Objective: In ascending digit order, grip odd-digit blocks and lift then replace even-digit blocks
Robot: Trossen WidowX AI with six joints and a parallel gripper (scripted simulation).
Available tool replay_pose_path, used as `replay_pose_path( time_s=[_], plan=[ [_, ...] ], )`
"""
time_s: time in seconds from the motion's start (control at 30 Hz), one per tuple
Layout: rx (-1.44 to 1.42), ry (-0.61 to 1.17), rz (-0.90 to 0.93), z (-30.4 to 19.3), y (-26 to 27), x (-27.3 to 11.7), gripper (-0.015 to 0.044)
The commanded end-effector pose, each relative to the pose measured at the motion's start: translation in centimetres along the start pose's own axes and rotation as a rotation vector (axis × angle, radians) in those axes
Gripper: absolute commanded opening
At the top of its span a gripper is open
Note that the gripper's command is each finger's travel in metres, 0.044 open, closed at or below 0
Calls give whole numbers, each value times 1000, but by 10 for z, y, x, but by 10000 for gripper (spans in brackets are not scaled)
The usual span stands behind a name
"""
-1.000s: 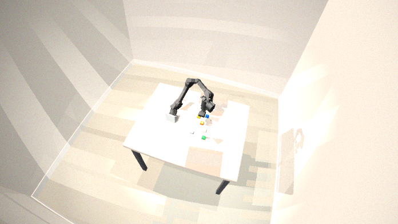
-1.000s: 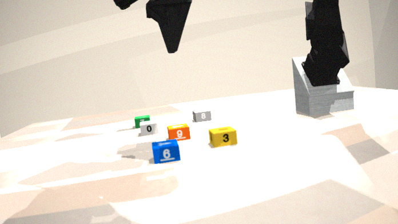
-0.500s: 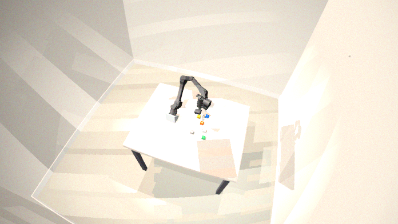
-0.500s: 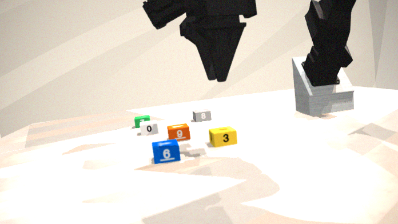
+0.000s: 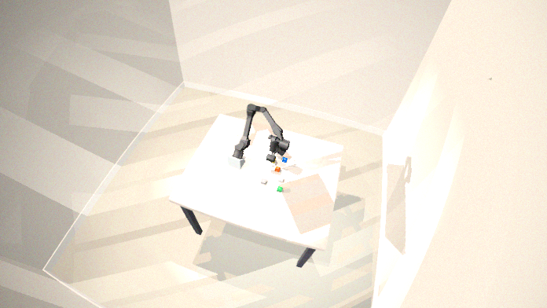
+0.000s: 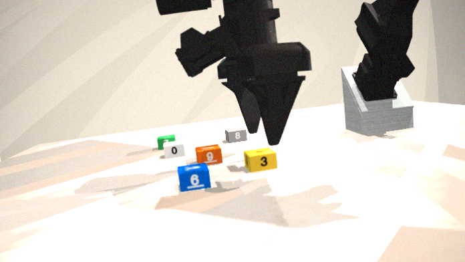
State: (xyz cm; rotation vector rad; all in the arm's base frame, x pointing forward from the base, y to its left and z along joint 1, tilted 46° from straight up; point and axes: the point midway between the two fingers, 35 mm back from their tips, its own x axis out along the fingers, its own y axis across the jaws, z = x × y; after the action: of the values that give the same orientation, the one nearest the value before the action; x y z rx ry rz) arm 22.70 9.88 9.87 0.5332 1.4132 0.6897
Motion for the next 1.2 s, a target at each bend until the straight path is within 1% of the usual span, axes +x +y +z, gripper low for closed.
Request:
replay_pose_path(
  time_s=[0.0, 0.47, 0.8, 0.83, 1.17],
  plan=[
    [5, 2, 5, -2, 1, 7, 400],
    [5, 1, 7, -2, 2, 26, 400],
    [5, 1, 7, -2, 2, 26, 137],
    [5, 1, 7, -2, 2, 26, 120],
    [5, 1, 7, -2, 2, 26, 120]
  ],
)
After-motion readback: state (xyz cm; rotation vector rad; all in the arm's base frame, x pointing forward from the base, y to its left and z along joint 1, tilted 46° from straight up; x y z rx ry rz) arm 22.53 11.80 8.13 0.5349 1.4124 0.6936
